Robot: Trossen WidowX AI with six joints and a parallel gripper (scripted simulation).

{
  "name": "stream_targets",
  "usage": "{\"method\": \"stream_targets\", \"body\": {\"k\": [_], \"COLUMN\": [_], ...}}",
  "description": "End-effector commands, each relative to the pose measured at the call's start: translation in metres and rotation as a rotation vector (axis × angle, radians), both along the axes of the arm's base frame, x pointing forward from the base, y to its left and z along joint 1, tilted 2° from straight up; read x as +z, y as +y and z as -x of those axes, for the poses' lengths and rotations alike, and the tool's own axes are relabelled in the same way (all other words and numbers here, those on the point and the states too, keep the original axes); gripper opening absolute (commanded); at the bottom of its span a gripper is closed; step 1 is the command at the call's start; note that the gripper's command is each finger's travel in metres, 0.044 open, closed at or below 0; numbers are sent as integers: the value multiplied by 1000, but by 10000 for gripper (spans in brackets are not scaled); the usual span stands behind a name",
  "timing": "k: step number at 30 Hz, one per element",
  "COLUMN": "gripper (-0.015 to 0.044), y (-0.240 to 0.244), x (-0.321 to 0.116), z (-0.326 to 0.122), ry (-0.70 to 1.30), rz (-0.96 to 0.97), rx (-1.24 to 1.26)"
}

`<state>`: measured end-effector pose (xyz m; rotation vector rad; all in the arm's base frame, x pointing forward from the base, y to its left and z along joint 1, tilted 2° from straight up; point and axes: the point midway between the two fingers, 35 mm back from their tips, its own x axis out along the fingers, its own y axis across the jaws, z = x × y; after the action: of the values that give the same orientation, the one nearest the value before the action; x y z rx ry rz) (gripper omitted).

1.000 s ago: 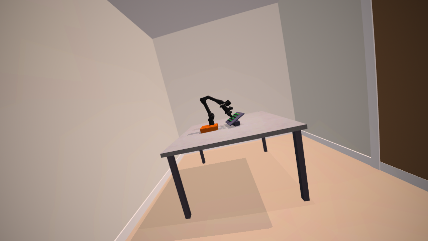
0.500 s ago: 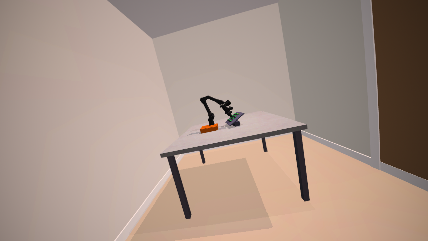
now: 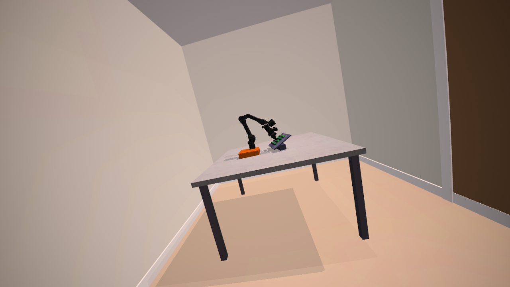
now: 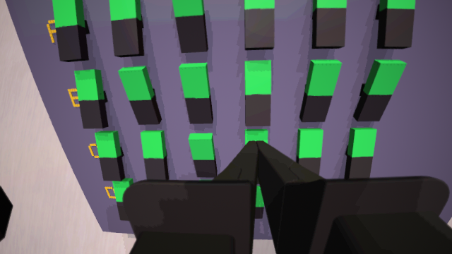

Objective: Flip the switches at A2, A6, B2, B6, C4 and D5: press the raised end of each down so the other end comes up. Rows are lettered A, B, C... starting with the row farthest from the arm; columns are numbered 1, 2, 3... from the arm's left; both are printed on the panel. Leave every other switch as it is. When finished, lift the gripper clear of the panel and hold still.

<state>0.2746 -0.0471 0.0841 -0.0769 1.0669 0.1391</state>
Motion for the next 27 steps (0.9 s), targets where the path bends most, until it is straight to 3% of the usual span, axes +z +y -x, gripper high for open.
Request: {"method": "stream_targets", "body": {"k": [1,4,9,17,27], "gripper": [0,0,0,0,0], "y": [-3,-5,-7,-45,-43], "x": [20,52,53,25,-7], "z": [9,30,33,76,61], "ry": [-11,-25,-25,-21,-48], "rz": [0,-2,-2,2,-2], "rx": [5,-4,-5,-5,-5]}}
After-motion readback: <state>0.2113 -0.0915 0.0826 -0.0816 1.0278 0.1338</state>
